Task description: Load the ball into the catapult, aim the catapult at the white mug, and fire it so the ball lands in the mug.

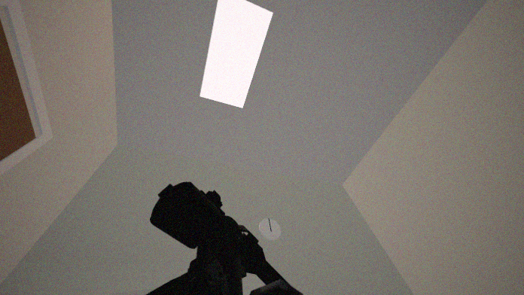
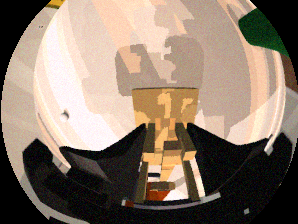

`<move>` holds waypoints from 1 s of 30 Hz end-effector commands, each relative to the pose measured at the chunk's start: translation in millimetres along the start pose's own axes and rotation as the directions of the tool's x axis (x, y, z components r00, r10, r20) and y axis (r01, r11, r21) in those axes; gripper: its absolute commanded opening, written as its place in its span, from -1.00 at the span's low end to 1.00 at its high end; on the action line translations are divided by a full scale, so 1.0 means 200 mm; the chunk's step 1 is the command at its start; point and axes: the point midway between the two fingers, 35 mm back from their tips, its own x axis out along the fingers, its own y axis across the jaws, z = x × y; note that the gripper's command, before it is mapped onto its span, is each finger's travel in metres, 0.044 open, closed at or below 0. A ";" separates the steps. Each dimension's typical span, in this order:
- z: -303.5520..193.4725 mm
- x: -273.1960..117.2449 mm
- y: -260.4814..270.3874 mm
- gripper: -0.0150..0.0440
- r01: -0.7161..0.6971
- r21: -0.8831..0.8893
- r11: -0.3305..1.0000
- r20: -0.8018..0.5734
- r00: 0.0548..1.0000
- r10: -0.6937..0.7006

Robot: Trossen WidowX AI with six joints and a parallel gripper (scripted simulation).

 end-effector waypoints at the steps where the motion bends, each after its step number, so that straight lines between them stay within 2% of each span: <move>1: 0.03 -0.20 0.01 -0.49 0.001 0.010 1.000 0.041 0.999 -0.002; 30: 0.04 -0.01 0.00 -0.49 0.006 0.003 1.000 0.037 0.999 -0.006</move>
